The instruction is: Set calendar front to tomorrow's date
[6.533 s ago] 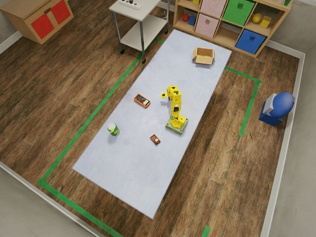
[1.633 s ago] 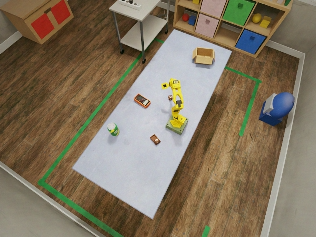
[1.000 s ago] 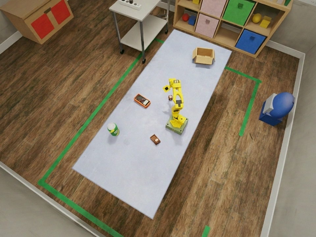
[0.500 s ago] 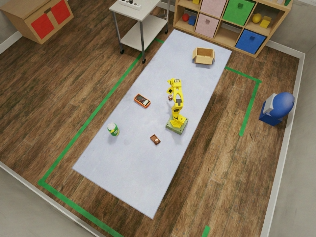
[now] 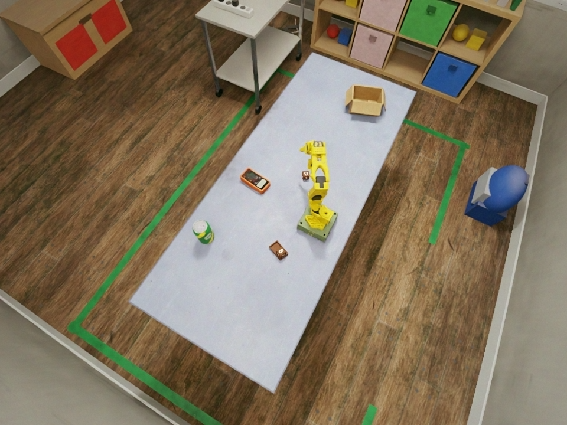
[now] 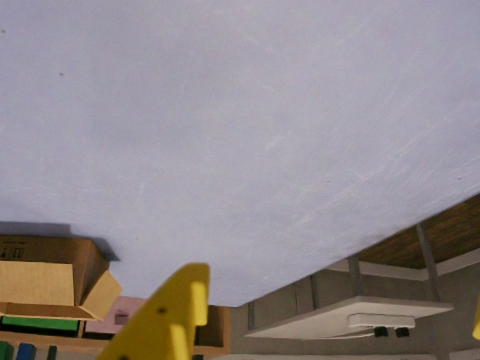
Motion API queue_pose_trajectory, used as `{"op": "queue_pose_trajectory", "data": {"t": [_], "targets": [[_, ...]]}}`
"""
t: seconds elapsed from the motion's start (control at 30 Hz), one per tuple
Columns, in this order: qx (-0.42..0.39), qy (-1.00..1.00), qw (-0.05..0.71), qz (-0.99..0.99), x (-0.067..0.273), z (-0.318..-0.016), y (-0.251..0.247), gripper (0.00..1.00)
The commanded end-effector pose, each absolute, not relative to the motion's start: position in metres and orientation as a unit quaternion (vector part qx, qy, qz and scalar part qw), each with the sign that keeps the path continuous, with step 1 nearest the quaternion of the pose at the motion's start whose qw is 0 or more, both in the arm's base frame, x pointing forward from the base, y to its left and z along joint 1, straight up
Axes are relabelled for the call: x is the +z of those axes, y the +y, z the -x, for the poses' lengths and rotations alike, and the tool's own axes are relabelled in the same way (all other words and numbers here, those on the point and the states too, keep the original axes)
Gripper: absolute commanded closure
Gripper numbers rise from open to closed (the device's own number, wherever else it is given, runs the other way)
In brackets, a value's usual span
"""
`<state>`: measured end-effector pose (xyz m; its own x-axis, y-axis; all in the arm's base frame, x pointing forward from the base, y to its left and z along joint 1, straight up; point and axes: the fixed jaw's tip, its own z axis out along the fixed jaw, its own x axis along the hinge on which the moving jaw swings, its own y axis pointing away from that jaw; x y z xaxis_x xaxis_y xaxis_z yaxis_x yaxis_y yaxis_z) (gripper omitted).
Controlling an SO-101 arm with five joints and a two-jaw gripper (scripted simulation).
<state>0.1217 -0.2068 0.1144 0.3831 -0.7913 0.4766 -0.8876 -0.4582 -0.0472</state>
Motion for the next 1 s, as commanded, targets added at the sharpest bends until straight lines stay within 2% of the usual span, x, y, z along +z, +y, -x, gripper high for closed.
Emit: {"op": "queue_pose_trajectory", "data": {"t": [0.0,0.77,0.97], "targets": [[0.218,-0.472,0.122,-0.845,0.115,-0.121,-0.212,0.65],[0.208,-0.416,0.137,-0.874,0.114,-0.121,-0.215,0.65],[0.184,-0.419,0.121,-0.881,0.101,-0.12,-0.215,0.65]]}}
